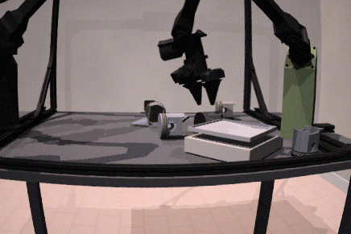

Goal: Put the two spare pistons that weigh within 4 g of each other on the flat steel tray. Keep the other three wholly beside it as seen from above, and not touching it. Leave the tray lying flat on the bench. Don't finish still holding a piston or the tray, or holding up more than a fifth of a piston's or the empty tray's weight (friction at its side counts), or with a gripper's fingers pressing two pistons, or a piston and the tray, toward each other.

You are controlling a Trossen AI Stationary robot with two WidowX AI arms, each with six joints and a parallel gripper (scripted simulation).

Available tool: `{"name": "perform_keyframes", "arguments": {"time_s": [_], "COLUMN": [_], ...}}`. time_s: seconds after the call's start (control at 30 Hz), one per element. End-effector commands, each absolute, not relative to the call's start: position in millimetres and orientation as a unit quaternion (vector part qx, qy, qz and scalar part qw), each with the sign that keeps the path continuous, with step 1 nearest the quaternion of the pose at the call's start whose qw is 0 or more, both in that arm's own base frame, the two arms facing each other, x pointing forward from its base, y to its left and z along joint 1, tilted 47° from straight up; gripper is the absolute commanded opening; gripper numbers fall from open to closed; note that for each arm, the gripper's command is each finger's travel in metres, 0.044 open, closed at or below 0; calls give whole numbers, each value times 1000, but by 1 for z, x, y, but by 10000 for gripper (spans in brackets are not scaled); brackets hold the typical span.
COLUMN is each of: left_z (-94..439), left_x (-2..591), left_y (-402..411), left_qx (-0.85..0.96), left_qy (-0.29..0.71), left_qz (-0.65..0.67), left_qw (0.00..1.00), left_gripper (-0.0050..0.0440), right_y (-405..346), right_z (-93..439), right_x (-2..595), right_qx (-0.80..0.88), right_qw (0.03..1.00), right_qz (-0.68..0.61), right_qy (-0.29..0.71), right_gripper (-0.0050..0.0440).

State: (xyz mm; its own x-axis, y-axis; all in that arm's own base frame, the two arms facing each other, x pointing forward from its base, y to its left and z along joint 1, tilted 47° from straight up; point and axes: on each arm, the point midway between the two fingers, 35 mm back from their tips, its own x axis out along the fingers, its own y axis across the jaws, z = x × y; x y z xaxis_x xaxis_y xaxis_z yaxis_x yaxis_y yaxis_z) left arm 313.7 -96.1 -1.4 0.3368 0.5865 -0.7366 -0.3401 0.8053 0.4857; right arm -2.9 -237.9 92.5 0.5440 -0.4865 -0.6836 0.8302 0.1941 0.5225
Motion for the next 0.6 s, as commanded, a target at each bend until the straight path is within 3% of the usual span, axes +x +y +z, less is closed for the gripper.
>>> {"name": "perform_keyframes", "arguments": {"time_s": [0.0, 0.57], "left_z": [-6, -24], "left_x": [314, 323], "left_y": [-93, -78], "left_qx": [129, 129], "left_qy": [501, 501], "left_qz": [287, 287], "left_qw": [806, 806], "left_gripper": [378, 378], "right_y": [-238, -238], "right_z": [93, 93], "right_x": [-2, -2], "right_qx": [459, 459], "right_qw": [750, 750], "right_qz": [-438, -438], "right_qy": [187, 187], "right_gripper": [440, 440]}}
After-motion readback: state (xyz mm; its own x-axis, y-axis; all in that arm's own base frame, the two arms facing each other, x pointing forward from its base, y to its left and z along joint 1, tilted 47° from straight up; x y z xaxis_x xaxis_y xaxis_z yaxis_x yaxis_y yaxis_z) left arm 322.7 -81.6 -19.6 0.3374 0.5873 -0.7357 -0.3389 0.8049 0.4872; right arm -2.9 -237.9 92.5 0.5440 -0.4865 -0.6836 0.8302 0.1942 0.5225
